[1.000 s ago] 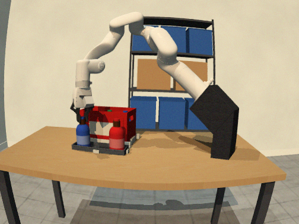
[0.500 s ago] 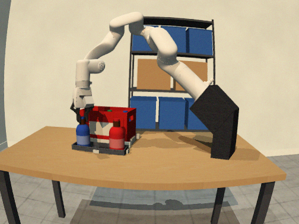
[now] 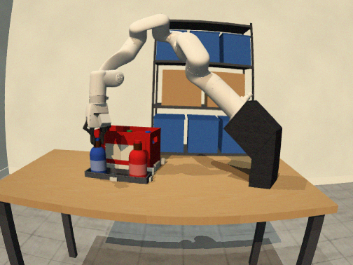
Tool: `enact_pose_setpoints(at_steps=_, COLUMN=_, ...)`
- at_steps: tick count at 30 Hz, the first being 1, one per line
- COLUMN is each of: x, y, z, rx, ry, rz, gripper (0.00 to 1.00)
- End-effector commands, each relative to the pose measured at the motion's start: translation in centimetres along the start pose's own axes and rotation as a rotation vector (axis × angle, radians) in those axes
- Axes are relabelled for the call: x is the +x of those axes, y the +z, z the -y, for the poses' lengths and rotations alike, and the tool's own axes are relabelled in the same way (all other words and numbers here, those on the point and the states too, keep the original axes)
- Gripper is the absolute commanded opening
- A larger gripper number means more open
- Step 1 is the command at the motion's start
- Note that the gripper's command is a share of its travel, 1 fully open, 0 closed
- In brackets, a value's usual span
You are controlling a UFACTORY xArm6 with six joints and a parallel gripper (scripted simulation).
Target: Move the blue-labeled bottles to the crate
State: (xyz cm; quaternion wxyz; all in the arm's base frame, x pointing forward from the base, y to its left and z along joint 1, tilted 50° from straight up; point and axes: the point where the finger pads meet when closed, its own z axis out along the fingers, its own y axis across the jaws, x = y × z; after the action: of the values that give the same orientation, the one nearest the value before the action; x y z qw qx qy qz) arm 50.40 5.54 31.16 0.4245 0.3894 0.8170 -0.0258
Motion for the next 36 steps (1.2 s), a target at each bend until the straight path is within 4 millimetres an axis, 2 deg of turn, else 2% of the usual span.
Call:
enact_pose_setpoints(at_steps=1, x=-0.1, y=-0.1, z=-0.1, rx=-0.003, ry=0.001, rz=0.001, gripper=0.0)
enact_pose_setpoints(at_steps=22, x=-0.1, y=-0.3, z=-0.1, rx=-0.003, ry=0.001, rz=0.001, gripper=0.0)
enact_pose_setpoints(at_steps=36, x=0.0, y=-1.6, z=-0.2, rx=-0.003, ry=0.001, rz=0.001, gripper=0.0)
